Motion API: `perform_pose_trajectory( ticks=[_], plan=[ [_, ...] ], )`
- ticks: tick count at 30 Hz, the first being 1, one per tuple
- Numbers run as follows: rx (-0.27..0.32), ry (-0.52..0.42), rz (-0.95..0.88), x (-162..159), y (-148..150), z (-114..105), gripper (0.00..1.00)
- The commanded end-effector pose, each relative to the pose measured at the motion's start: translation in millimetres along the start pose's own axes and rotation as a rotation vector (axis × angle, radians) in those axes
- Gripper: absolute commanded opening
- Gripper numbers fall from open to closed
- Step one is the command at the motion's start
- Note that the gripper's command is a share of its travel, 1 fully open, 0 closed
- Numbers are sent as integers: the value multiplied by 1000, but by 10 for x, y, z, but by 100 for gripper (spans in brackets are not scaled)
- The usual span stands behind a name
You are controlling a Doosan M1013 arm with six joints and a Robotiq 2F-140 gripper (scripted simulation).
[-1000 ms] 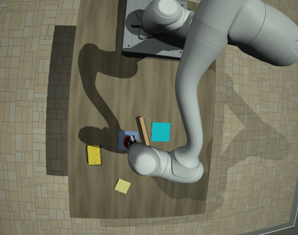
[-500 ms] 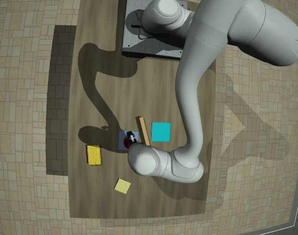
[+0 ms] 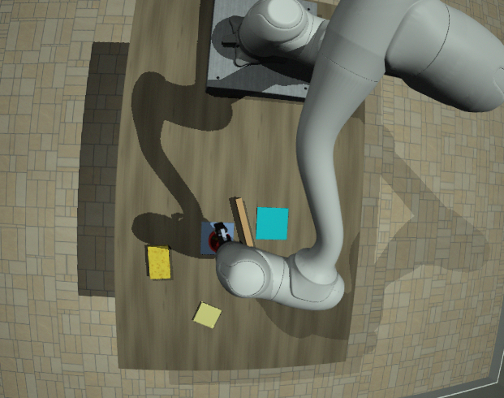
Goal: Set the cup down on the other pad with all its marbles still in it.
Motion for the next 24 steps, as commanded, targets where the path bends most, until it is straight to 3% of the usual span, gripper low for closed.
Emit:
perform_pose_trajectory(
  ticks=[1, 15, 24],
  plan=[
    [0, 0, 0, 0, 0, -1, 59],
    [0, 0, 0, 0, 0, 23, 59],
    [-1, 0, 0, 0, 0, 203, 59]
  ],
)
Point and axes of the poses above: the point where the finger pads meet when closed, its own z axis out along the fingers, its own y axis across the jaws, x = y × z, the point moved 3 cm from there along -z, back along the fingers, and after that the axes turned 4 degrees about -z, right-handed, at the moved point
